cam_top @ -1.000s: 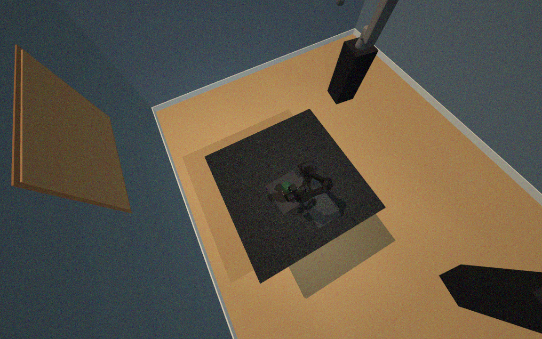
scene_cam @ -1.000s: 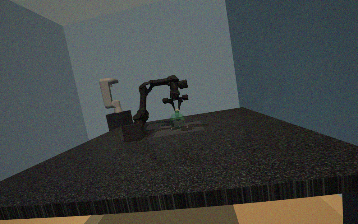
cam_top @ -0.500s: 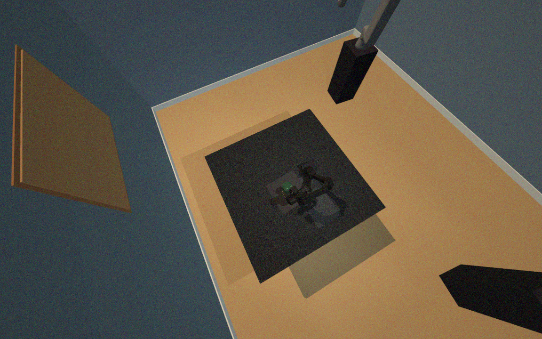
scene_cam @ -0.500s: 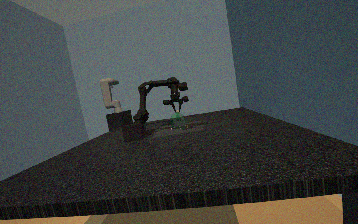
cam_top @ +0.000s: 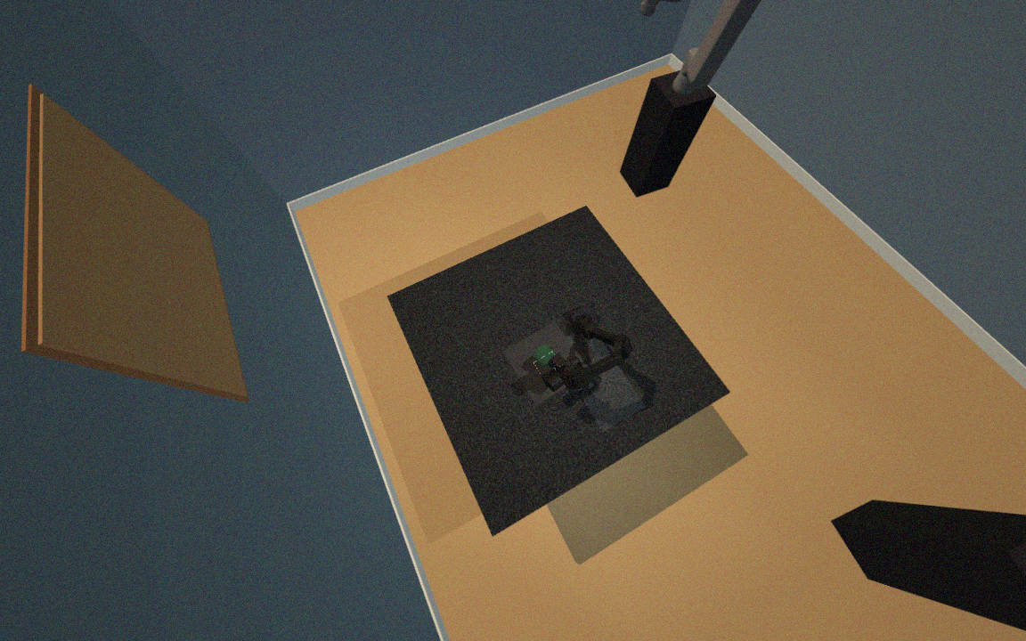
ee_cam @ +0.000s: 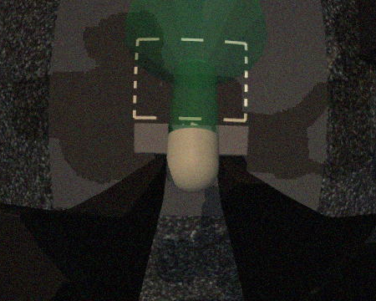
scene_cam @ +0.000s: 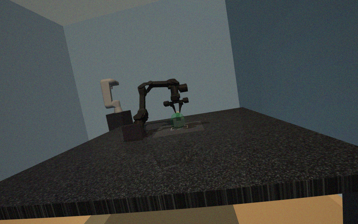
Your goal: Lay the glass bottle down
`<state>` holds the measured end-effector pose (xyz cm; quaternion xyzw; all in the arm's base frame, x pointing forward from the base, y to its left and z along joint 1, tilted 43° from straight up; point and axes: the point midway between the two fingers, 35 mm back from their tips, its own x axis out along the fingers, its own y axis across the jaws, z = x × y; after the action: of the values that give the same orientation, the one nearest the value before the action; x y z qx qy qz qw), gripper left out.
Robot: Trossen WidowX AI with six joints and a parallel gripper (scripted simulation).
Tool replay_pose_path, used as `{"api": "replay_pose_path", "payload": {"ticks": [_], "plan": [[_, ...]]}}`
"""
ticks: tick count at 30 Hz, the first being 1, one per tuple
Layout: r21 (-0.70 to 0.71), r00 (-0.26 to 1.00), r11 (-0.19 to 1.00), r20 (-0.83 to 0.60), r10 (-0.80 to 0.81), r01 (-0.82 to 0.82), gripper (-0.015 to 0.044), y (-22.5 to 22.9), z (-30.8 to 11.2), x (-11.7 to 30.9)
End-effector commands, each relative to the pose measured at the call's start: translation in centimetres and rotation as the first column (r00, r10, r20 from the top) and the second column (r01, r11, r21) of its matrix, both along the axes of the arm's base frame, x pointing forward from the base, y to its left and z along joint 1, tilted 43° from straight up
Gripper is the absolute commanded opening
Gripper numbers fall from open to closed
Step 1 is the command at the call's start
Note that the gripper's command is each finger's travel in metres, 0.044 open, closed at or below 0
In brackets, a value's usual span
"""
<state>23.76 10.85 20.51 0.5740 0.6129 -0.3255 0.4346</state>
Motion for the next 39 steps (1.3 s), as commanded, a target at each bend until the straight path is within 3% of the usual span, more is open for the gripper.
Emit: {"api": "replay_pose_path", "payload": {"ticks": [1,39], "plan": [[0.001,1.000,1.000,-0.003,0.000,0.000,0.0111,0.4,-0.2,-0.1],[0.007,1.000,1.000,0.014,0.003,-0.003,0.0111,2.7,-0.7,-0.5]]}}
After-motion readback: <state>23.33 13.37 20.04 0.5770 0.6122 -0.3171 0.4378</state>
